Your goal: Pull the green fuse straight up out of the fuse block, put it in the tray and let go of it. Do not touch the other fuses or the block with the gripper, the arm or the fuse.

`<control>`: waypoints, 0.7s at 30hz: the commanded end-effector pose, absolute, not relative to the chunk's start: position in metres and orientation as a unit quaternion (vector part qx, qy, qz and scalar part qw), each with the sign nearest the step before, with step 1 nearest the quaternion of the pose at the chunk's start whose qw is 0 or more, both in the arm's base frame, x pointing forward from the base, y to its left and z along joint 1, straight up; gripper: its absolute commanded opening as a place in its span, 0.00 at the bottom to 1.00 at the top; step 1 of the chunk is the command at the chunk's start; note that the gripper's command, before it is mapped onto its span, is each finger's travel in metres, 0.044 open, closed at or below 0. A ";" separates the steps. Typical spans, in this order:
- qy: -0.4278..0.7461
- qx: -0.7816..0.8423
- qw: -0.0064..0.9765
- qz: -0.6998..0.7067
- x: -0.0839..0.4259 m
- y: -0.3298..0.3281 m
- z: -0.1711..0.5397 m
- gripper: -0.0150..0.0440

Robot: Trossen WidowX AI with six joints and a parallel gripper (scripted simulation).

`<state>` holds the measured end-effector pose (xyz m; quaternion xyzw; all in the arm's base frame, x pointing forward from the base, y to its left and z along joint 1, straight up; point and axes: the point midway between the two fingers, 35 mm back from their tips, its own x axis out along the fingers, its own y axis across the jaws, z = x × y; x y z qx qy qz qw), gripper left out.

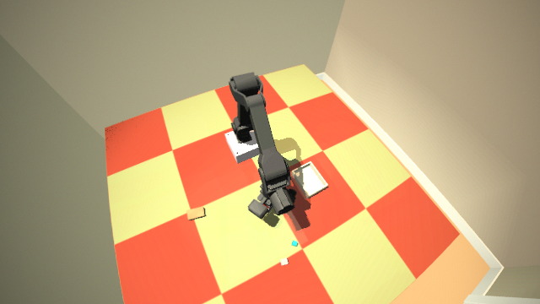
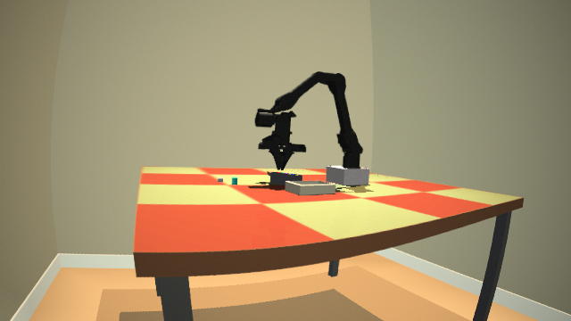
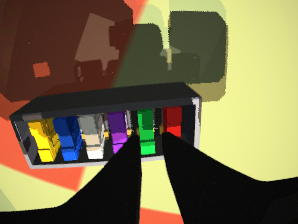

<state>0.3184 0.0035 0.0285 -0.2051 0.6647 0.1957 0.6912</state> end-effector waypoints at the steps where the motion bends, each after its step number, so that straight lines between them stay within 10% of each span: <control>1: 0.667 -0.205 0.688 0.199 0.317 0.004 0.022 0.36; 21: 0.667 -0.205 0.688 0.199 0.317 0.004 0.013 0.36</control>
